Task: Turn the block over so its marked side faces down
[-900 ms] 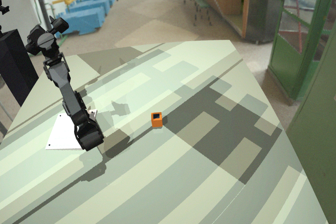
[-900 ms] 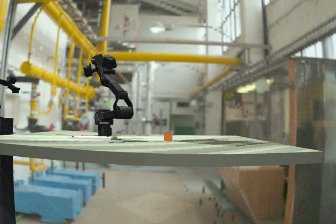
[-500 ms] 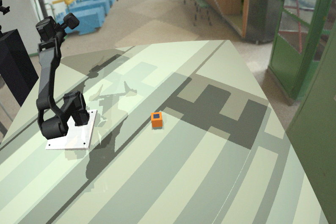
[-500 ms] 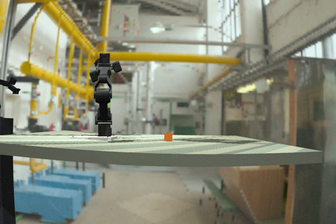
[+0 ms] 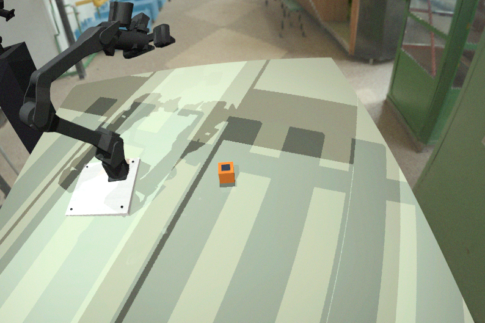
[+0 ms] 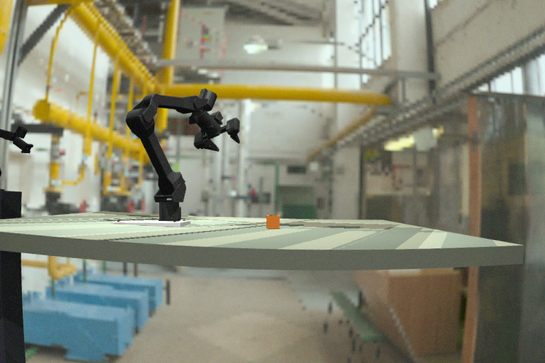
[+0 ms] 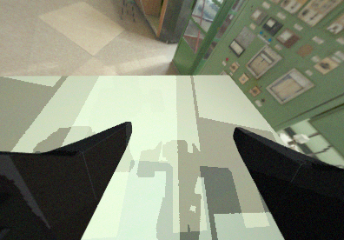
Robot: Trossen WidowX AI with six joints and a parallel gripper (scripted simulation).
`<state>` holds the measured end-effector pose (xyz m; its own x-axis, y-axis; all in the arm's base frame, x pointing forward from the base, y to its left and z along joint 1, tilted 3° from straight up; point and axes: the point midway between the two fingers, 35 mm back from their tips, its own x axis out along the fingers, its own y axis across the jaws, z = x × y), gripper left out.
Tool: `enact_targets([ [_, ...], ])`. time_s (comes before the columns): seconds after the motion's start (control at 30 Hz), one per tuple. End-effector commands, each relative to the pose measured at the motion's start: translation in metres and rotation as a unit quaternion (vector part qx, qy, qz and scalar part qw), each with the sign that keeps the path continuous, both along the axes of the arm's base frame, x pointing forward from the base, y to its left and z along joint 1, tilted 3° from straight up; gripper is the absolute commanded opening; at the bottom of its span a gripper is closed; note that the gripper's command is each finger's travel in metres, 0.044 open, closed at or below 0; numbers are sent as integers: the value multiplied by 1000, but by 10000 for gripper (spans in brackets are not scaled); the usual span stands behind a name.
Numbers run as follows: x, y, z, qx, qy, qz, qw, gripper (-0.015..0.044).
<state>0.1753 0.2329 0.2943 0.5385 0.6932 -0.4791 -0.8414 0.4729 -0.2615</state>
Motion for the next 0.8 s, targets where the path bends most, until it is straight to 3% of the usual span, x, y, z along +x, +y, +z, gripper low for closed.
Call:
enact_targets([
  [0.0,47,-22,-23,-50,63,-89,993,440],
  [0.2,118,-84,-67,-118,183,-239,946,440],
  [0.4,165,-171,-112,-151,314,-373,860,440],
  [0.63,159,-281,-165,-139,484,-495,708,440],
  [0.77,158,-292,-169,-135,500,-504,691,440],
])
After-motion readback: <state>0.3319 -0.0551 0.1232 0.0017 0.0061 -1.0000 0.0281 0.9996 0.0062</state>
